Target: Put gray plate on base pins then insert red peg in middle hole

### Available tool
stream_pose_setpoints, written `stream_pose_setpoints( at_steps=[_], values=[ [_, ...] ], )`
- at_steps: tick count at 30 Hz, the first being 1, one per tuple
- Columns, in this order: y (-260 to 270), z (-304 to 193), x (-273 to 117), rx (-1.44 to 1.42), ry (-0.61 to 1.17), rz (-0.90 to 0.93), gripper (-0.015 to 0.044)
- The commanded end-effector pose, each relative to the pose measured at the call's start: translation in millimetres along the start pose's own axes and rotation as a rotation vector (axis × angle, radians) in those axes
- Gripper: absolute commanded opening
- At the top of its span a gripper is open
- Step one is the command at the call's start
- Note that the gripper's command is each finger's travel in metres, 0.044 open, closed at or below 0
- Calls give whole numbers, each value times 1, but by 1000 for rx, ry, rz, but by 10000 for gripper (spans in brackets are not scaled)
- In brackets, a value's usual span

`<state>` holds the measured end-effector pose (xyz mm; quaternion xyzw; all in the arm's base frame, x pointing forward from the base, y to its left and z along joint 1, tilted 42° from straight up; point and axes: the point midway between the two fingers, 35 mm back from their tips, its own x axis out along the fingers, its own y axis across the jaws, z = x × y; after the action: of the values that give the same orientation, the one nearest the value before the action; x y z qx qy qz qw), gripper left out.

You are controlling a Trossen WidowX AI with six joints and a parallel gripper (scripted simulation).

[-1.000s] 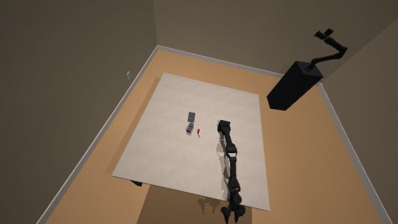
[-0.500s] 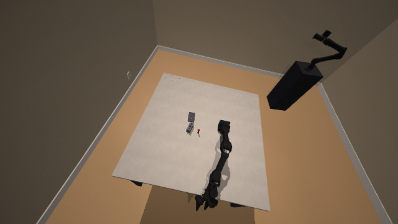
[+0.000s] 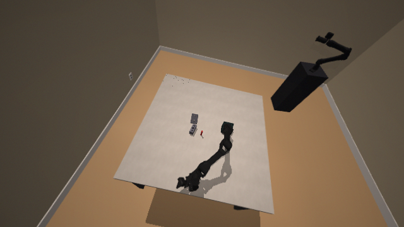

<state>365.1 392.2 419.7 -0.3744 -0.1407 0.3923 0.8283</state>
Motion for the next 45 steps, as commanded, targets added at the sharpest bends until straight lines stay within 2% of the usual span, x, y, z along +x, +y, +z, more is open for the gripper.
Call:
stream_pose_setpoints(
  at_steps=[1, 7, 13, 20, 25, 33, 35, 40, 45],
  values=[
    [-11, -50, -3, -39, 101, 25, 440],
    [-12, -143, -18, -86, 281, 148, 440],
    [-6, -232, -54, -77, 442, 307, 440],
    [11, -327, -127, 50, 591, 510, 440],
    [28, -377, -195, 220, 647, 638, 440],
    [59, -409, -307, 612, 601, 726, 440],
    [62, -411, -324, 681, 578, 718, 440],
    [64, -412, -324, 690, 575, 717, 440],
    [85, -418, -307, 690, 574, 717, 440]
  ],
)
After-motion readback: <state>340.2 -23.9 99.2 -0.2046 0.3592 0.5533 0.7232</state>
